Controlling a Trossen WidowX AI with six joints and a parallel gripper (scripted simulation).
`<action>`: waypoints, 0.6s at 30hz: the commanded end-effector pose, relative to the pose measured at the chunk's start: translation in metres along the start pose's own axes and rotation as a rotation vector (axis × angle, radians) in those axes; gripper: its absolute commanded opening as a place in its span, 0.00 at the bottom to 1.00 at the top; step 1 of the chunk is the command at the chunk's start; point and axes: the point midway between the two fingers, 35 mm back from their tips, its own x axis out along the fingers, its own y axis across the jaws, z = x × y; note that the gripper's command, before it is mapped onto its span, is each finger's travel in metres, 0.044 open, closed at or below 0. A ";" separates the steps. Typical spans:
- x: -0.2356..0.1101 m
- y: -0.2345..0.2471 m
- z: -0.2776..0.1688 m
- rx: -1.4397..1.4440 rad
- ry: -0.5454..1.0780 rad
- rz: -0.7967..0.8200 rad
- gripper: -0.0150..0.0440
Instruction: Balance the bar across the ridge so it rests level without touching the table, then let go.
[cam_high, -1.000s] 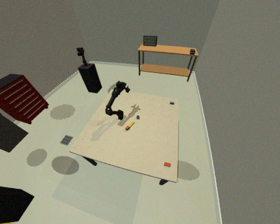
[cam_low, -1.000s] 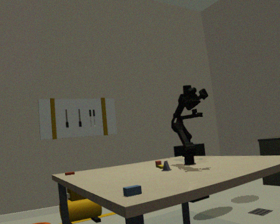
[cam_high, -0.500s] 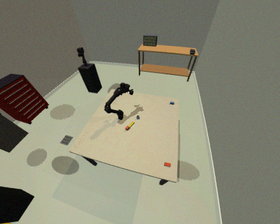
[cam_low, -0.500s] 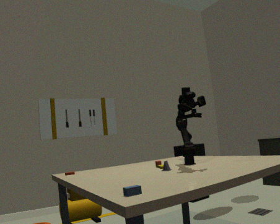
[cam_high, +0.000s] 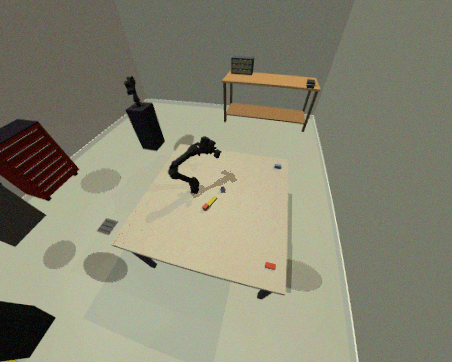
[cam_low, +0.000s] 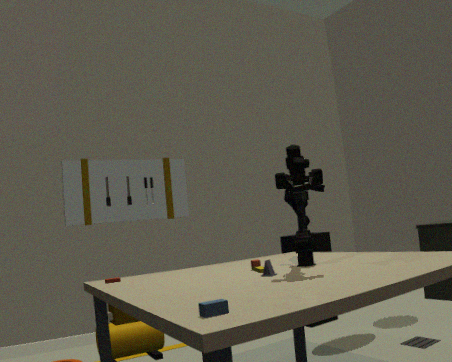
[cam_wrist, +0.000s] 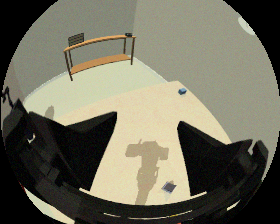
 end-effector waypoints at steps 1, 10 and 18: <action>0.008 -0.017 -0.012 -0.041 0.058 -0.053 0.79; 0.016 -0.054 -0.037 -0.124 0.181 -0.151 0.79; 0.017 -0.086 -0.062 -0.185 0.302 -0.216 0.79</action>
